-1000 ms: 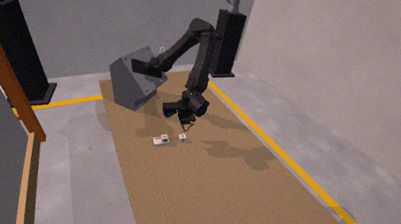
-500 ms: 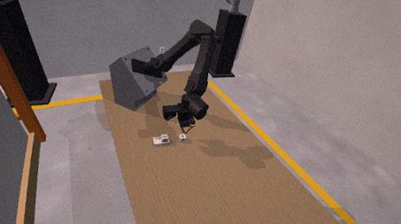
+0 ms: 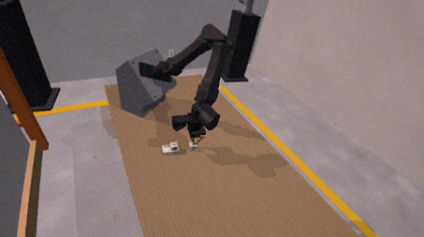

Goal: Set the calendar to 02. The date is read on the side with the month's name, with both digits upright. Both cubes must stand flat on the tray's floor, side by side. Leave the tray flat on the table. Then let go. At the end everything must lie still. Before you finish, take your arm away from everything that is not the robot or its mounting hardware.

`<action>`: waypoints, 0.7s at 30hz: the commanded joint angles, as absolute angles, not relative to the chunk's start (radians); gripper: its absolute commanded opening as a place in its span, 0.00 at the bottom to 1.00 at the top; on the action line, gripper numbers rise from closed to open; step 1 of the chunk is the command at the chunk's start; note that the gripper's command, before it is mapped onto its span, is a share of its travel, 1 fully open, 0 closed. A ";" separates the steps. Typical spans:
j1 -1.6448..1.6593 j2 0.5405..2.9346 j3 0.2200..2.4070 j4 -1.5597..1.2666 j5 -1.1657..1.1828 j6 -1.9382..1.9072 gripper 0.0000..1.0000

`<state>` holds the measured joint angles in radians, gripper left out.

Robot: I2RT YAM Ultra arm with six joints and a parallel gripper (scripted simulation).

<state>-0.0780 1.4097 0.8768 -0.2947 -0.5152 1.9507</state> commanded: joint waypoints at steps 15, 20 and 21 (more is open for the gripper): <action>-0.065 1.434 0.872 -0.249 -0.493 1.969 0.45; -0.065 1.435 0.872 -0.248 -0.493 1.969 0.45; -0.065 1.435 0.872 -0.248 -0.493 1.969 0.45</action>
